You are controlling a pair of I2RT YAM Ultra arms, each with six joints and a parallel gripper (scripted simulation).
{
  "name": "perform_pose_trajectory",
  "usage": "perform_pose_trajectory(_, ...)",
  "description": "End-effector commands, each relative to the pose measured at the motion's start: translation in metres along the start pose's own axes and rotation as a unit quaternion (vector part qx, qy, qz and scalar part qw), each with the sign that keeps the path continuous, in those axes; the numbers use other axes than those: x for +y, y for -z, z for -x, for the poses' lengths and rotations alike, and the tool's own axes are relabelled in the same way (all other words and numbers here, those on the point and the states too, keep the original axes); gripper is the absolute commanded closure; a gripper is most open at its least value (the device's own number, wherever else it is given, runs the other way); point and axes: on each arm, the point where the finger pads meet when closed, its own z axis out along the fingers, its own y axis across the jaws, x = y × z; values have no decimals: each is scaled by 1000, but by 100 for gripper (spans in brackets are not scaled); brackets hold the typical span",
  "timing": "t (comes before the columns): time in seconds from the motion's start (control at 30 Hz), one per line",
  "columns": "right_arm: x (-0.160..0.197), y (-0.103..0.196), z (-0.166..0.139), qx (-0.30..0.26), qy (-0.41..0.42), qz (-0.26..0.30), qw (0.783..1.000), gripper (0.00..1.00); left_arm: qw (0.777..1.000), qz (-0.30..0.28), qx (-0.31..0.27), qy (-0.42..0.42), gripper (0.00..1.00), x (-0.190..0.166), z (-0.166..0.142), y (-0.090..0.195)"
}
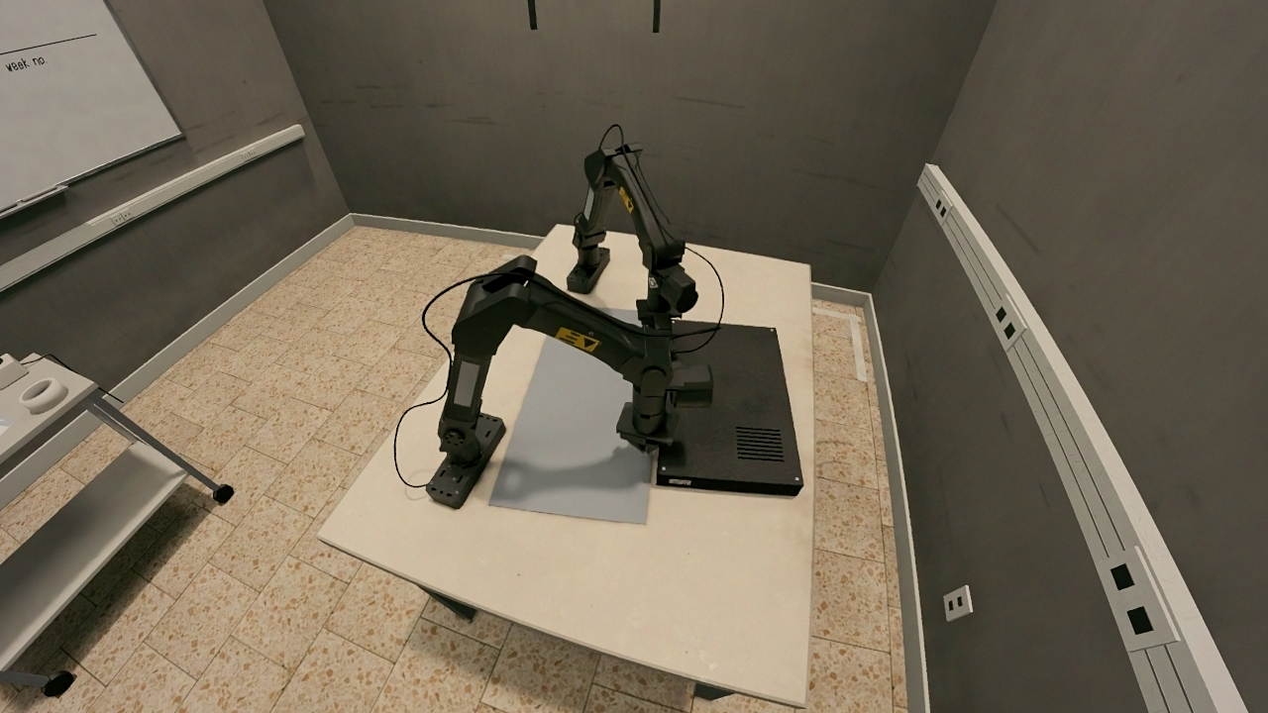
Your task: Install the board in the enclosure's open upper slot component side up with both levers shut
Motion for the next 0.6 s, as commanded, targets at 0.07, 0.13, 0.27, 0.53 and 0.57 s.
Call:
perform_pose_trajectory(0.07, 1, 4, -2, 1, -13, -6, 1000, 97, 1000, 3, 1, 8, 97, 1, 2, 5)
perform_pose_trajectory(0.13, 1, 4, -2, 1, -13, -6, 1000, 97, 1000, 3, 1, 8, 97, 1, 2, 5)
perform_pose_trajectory(0.27, 0, 4, -2, 1, -18, -7, 1000, 97, 1000, 3, 1, 13, 97, 1, 2, 5)
perform_pose_trajectory(0.53, 3, 5, 1, 0, -88, -14, 996, 97, 996, 4, 1, 90, 97, -3, 3, 5)
perform_pose_trajectory(0.57, 3, 5, 1, 0, -88, -14, 996, 97, 996, 4, 1, 92, 97, -2, 2, 5)
